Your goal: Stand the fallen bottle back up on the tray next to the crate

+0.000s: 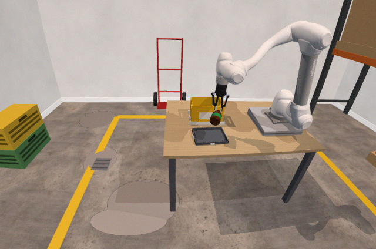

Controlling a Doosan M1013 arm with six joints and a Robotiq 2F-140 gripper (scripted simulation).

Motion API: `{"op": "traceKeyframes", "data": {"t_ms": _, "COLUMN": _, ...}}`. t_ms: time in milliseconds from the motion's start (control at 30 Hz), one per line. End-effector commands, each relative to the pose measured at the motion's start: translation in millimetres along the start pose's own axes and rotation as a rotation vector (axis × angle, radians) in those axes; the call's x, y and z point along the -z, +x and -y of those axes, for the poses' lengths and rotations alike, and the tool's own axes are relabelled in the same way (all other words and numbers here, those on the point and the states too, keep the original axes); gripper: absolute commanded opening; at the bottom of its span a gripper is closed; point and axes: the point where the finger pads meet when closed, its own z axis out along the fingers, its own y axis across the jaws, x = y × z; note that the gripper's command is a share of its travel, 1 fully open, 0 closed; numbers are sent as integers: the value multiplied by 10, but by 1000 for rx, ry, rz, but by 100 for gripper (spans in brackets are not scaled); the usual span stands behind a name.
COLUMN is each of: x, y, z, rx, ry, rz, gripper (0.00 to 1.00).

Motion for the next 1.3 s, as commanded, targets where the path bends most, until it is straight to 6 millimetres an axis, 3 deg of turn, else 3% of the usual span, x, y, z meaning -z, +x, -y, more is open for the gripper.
{"op": "traceKeyframes", "data": {"t_ms": 0, "x": 30, "y": -32, "z": -18, "rx": 72, "ry": -1, "rz": 2, "gripper": 10}}
{"op": "traceKeyframes", "data": {"t_ms": 1267, "x": 30, "y": -32, "z": -18, "rx": 140, "ry": -1, "rz": 2, "gripper": 10}}
